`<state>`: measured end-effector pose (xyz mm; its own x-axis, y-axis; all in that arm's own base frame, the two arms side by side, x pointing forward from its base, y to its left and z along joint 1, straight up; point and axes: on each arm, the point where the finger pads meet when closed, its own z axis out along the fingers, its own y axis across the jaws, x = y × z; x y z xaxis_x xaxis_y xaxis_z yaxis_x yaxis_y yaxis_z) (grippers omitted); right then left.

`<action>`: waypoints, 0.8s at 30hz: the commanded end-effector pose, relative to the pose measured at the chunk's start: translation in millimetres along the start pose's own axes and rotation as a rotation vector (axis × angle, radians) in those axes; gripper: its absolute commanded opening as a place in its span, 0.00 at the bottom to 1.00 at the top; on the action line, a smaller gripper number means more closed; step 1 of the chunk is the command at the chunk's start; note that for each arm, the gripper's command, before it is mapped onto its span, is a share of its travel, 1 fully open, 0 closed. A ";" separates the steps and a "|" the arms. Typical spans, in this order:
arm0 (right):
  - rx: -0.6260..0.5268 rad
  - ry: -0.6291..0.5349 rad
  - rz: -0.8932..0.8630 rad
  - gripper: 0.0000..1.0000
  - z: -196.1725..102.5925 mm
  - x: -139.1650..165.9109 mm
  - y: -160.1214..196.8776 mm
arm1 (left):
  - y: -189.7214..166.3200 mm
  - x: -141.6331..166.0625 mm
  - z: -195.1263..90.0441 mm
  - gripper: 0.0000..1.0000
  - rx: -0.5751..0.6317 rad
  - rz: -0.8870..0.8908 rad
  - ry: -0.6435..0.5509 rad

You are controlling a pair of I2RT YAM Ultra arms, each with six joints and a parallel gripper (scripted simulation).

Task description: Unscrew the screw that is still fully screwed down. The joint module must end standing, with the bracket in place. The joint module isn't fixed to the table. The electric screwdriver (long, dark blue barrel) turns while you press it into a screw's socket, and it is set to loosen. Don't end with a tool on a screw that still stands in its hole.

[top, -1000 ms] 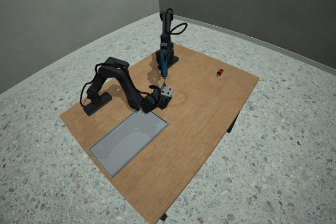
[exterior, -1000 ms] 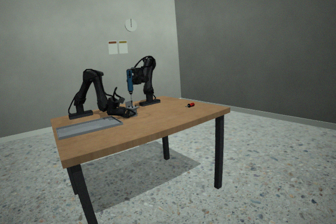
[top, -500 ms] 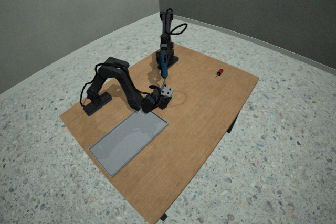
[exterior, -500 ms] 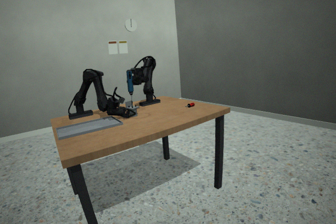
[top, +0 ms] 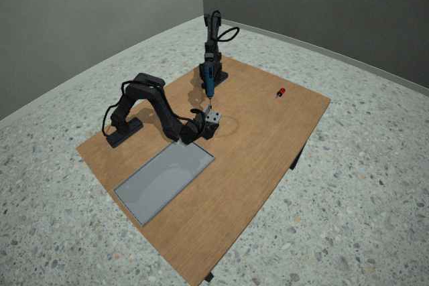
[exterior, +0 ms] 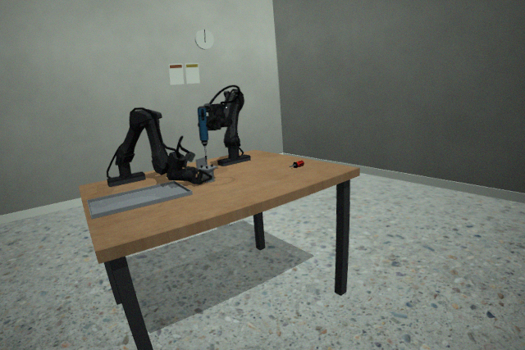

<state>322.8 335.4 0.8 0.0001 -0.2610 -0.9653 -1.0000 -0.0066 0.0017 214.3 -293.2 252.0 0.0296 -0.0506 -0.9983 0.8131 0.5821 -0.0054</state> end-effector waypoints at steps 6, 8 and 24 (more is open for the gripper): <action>0.005 -0.021 -0.021 0.59 -4.9 -14.5 -3.6 | 1.8 -56.9 -0.1 0.42 0.000 -0.001 -0.147; 0.005 -0.021 -0.021 0.59 -4.9 -14.5 -3.6 | 1.8 -57.9 -0.1 0.42 0.000 -0.001 -0.147; 0.005 -0.021 -0.021 0.59 -4.9 -14.5 -3.6 | 2.4 -66.2 -0.1 0.42 -0.002 -0.001 -0.147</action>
<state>322.8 335.4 0.8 0.0001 -0.2610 -0.9653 -1.0000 -0.0066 0.0017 214.6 -293.9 255.5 0.0143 -0.0299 -0.9995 0.8138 0.5811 -0.0057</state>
